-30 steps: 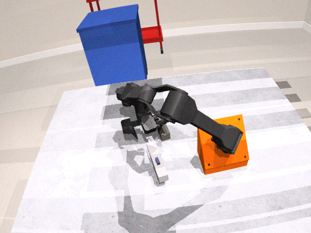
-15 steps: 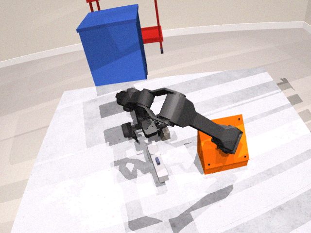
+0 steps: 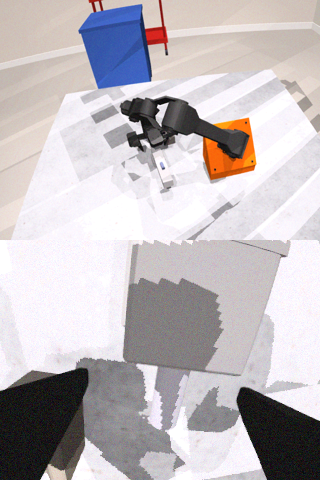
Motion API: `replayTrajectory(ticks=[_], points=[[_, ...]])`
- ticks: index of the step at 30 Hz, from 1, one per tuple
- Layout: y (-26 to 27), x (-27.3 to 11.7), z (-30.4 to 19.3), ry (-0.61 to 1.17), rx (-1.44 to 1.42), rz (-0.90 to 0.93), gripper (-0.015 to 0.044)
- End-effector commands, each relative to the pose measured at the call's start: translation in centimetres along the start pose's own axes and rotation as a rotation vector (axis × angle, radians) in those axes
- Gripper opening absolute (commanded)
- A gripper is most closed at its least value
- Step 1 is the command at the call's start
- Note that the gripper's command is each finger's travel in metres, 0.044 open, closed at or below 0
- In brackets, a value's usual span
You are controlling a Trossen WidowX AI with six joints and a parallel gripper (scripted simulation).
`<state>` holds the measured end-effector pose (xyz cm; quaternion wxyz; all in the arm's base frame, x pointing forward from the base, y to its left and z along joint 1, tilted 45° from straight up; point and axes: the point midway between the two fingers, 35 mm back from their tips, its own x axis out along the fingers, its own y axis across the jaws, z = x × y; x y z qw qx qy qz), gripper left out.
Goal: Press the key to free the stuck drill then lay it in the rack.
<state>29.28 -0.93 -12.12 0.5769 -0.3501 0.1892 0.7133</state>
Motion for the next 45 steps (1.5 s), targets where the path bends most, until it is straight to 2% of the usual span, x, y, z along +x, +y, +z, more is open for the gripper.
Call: replayTrajectory(ticks=[1,6,22,25,45], points=[[0.2,0.8,0.4,-0.007,0.006,0.003,0.0440],[0.2,1.0,0.5,-0.008,0.006,0.003,0.0440],[0.1,0.7,0.3,-0.003,0.000,0.002,0.0020],[0.1,0.7,0.3,-0.003,0.000,0.002,0.0000],[0.1,0.8,-1.6,-0.006,0.006,0.003,0.0000]])
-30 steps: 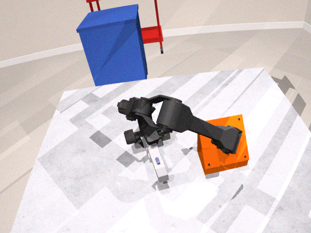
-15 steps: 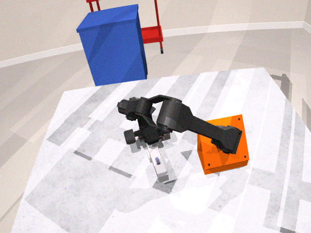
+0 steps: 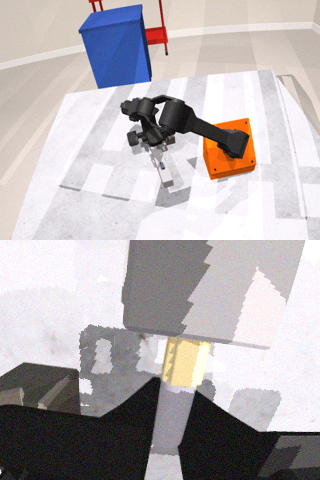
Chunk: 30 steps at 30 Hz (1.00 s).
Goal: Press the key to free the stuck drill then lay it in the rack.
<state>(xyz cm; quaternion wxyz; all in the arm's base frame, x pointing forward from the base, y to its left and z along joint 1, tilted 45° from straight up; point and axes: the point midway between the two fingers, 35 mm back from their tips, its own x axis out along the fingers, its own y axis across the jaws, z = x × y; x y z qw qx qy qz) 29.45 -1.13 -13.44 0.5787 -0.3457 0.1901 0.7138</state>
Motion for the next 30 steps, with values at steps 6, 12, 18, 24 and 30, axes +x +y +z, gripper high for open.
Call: replayTrajectory(ticks=[6,12,18,24,30], points=[[0.1,0.1,-1.5,0.001,-0.002,0.002,0.0000],[0.1,0.1,-2.4,0.002,-0.002,0.002,0.0000],[0.1,0.2,-3.1,0.002,-0.003,0.002,0.0000],[0.0,0.1,-2.6,0.002,0.000,0.000,0.0157],[0.0,0.1,-2.5,0.002,-0.001,0.000,0.0315]])
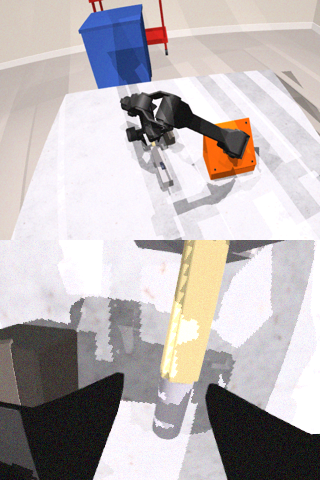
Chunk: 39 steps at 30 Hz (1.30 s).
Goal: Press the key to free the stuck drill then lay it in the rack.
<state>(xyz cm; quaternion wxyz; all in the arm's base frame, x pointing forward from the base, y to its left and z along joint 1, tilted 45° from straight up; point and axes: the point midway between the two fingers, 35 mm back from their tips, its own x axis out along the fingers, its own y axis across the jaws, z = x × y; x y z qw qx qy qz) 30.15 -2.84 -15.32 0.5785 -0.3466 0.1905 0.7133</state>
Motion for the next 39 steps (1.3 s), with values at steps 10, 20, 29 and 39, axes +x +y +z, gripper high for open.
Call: replayTrajectory(ticks=[10,20,29,39], points=[[0.0,0.1,0.6,-0.001,-0.002,0.003,0.0440],[-0.1,0.2,1.0,-0.001,-0.002,0.003,0.0440],[-0.1,0.3,1.3,-0.001,-0.002,0.003,0.0440],[0.0,0.5,1.7,-0.002,-0.002,0.003,0.0440]])
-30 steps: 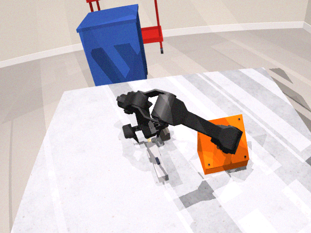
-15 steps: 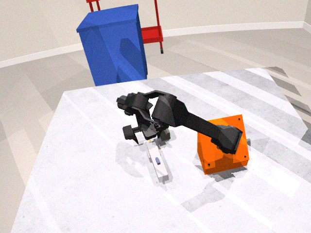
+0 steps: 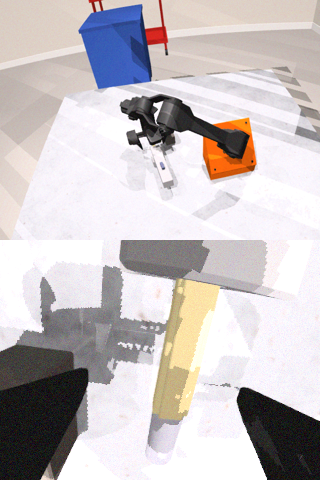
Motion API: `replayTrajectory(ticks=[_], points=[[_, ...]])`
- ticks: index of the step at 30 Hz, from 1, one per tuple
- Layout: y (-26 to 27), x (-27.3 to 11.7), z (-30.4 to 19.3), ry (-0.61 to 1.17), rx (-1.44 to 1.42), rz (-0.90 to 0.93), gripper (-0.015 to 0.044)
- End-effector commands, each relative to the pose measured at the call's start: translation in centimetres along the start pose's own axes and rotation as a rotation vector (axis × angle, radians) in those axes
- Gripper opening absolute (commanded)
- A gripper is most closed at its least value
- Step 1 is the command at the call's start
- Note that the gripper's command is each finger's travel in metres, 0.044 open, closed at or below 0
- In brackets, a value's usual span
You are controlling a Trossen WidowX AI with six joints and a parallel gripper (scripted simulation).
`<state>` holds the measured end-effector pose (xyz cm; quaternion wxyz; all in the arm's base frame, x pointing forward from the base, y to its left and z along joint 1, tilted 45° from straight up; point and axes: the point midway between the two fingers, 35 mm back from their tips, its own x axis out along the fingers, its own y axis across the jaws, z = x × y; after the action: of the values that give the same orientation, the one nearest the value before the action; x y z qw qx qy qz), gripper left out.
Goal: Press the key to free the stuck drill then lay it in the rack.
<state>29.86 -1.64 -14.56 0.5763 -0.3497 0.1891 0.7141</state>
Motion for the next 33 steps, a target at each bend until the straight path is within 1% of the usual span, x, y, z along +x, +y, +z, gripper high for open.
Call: replayTrajectory(ticks=[1,12,28,31,33], points=[[0.09,0.15,0.27,-0.005,0.006,0.001,0.0440],[0.14,0.25,0.47,-0.005,0.006,0.001,0.0440],[0.01,0.08,0.23,0.001,-0.001,-0.002,0.0020],[0.01,0.08,0.23,0.001,-0.001,-0.002,0.0000],[0.01,0.08,0.23,0.001,-0.001,-0.002,0.0000]])
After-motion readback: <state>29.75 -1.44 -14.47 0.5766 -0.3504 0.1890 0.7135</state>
